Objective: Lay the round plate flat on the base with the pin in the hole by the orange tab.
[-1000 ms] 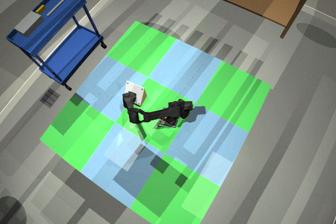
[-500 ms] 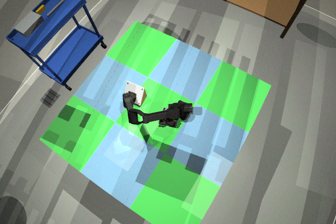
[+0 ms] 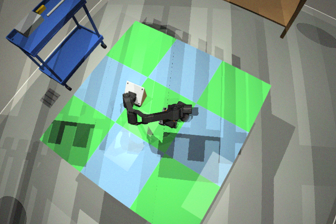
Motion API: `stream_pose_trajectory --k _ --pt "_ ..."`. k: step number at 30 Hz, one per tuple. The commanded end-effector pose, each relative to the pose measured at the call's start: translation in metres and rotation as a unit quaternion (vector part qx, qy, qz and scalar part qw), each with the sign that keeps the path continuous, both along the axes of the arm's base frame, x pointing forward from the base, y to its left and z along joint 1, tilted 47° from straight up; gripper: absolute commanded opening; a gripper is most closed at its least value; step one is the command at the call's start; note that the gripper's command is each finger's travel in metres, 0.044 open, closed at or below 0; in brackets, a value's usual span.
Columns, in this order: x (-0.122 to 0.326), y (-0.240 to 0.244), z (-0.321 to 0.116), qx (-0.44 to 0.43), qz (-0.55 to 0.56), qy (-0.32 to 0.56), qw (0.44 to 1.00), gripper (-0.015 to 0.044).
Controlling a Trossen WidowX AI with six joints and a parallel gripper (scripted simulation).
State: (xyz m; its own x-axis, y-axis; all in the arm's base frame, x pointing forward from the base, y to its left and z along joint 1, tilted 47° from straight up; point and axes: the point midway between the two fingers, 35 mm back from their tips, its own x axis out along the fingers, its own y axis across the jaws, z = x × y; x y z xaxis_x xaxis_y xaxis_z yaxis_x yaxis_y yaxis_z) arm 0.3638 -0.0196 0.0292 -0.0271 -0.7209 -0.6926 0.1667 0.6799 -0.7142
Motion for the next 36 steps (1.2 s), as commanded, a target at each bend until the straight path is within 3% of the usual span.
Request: stream_pose_trajectory --k 1,36 --pt "0.0001 -0.0058 0.0045 -0.005 -0.002 -0.001 1.000 0.0000" --pt "-0.0012 -0.0118 0.0108 -0.005 -0.002 -0.001 1.000 0.0000"
